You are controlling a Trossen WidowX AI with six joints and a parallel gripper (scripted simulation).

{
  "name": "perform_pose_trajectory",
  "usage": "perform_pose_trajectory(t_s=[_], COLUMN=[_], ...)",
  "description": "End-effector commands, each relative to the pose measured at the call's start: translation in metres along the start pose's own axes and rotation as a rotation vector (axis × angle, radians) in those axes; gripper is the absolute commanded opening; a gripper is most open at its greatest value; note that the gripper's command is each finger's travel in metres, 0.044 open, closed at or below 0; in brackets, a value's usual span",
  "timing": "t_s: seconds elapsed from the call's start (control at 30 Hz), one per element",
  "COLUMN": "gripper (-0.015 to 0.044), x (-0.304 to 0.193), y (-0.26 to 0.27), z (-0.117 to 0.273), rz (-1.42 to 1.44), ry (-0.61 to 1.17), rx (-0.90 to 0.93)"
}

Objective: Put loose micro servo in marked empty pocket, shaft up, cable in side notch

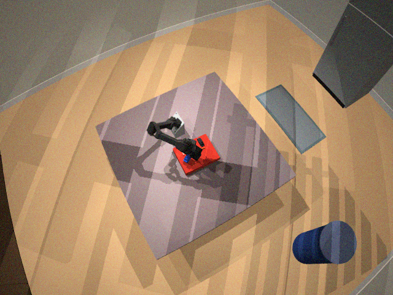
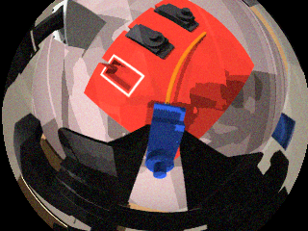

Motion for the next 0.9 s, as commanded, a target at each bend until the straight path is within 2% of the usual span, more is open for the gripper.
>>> perform_pose_trajectory(t_s=[0.0, 0.87], gripper=[0.0000, 0.0000], x=[0.0010, 0.0011], y=[-0.0007, -0.0007], z=[0.0010, 0.0010], rz=[0.132, 1.025], ry=[0.000, 0.002], rx=[-0.005, -0.005])
Point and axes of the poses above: the point midway between the two fingers, 35 mm back from their tips, its own z axis back along the fingers, its own y axis across the jaws, x = y × z, the point moved 5 cm from there along z, back along the fingers, and after that the axes turned 2 degrees about z, right-handed, at the moved point
